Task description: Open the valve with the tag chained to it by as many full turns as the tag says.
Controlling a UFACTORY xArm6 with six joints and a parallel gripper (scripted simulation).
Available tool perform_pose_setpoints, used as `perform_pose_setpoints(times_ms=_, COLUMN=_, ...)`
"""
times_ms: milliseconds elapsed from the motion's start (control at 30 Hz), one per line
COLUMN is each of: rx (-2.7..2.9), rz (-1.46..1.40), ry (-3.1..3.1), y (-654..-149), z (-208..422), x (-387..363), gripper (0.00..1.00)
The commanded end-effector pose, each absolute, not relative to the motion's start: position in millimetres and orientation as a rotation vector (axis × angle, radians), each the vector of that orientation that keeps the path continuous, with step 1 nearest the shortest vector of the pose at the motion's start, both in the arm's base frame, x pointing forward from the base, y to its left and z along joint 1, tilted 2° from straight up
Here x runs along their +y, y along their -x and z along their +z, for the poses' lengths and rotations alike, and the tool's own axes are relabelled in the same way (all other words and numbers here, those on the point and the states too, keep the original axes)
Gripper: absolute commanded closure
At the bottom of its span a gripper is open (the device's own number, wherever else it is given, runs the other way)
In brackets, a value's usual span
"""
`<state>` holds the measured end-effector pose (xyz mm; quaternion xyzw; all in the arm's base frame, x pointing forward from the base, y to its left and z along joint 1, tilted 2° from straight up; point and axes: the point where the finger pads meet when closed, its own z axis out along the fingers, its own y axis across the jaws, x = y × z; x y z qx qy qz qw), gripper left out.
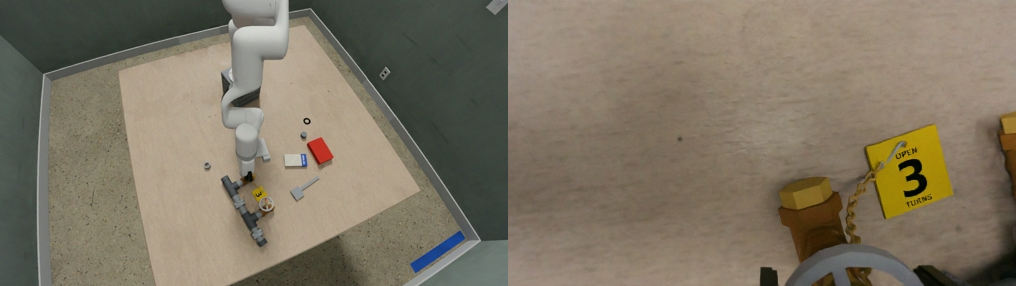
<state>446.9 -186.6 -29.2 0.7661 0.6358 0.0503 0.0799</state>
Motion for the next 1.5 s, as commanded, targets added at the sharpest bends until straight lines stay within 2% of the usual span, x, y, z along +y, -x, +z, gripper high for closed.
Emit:
perform_pose_setpoints(times_ms=0, rx=1.944, rz=0.25, ry=-2.308, y=-448.0, z=-28.0, x=-187.8, gripper=1.0)
perform_pose_setpoints(times_ms=700, rx=1.944, rz=0.25, ry=-2.308, y=-448.0, z=-28.0, x=-187.8, gripper=1.0)
perform_pose_setpoints(times_ms=733, rx=1.944, rz=0.25, ry=-2.308, y=-448.0, z=-28.0, x=-187.8, gripper=0.0)
perform_pose_setpoints(times_ms=1467, rx=1.944, rz=0.25, ry=-2.308, y=-448.0, z=-28.0, x=-187.8, gripper=0.0)
